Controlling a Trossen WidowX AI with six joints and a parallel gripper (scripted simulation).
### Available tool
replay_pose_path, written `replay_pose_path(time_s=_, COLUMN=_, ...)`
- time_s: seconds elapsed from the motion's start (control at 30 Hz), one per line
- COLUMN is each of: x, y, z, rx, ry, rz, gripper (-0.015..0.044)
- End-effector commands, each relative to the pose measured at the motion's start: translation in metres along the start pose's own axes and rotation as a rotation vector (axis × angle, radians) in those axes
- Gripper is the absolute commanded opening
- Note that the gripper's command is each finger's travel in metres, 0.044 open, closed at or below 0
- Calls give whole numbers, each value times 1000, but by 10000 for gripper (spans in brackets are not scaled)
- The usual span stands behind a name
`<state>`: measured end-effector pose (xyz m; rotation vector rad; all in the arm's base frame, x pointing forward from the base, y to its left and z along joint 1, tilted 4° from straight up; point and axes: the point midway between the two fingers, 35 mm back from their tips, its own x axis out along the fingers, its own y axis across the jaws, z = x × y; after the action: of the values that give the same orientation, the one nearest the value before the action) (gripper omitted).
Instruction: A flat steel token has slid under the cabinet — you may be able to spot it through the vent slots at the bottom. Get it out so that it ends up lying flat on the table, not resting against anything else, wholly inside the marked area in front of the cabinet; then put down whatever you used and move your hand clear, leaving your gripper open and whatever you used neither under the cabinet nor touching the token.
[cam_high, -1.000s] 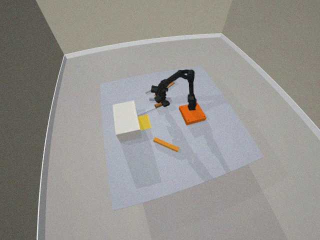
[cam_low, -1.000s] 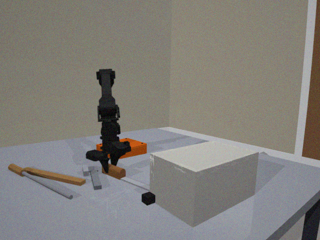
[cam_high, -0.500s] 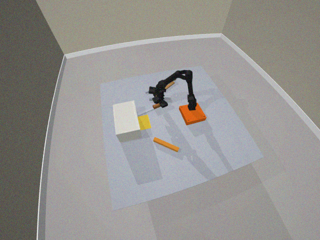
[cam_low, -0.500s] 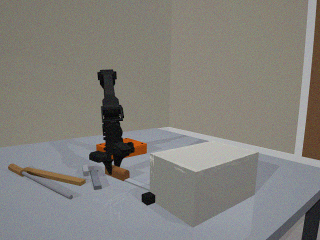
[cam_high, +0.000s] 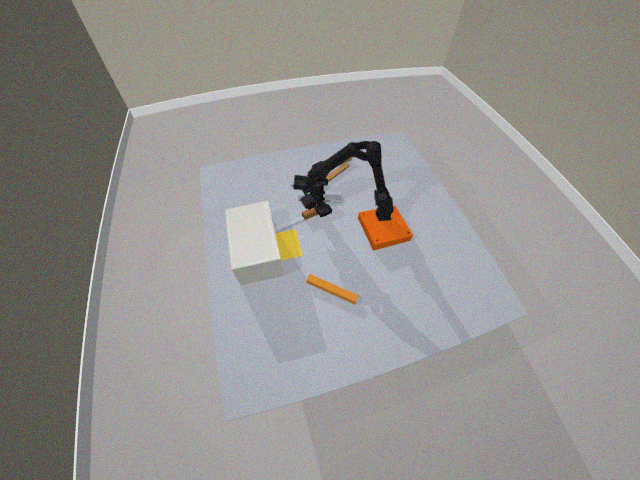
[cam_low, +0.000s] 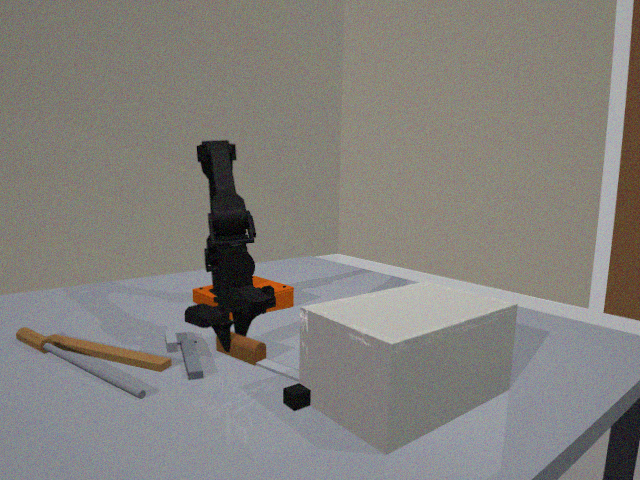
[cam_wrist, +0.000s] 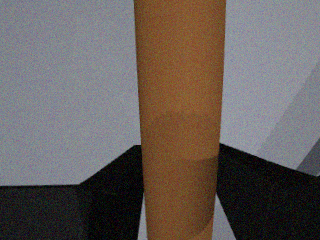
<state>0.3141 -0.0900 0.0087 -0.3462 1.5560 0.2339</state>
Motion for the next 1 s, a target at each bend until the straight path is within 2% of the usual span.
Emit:
replay_pose_path(time_s=0.0, x=0, y=-1, z=8, rx=0, ry=0, rz=-3, gripper=0)
replay_pose_path(time_s=0.97, x=-1, y=-1, z=42, rx=-1, ry=-3, rz=-3, gripper=0)
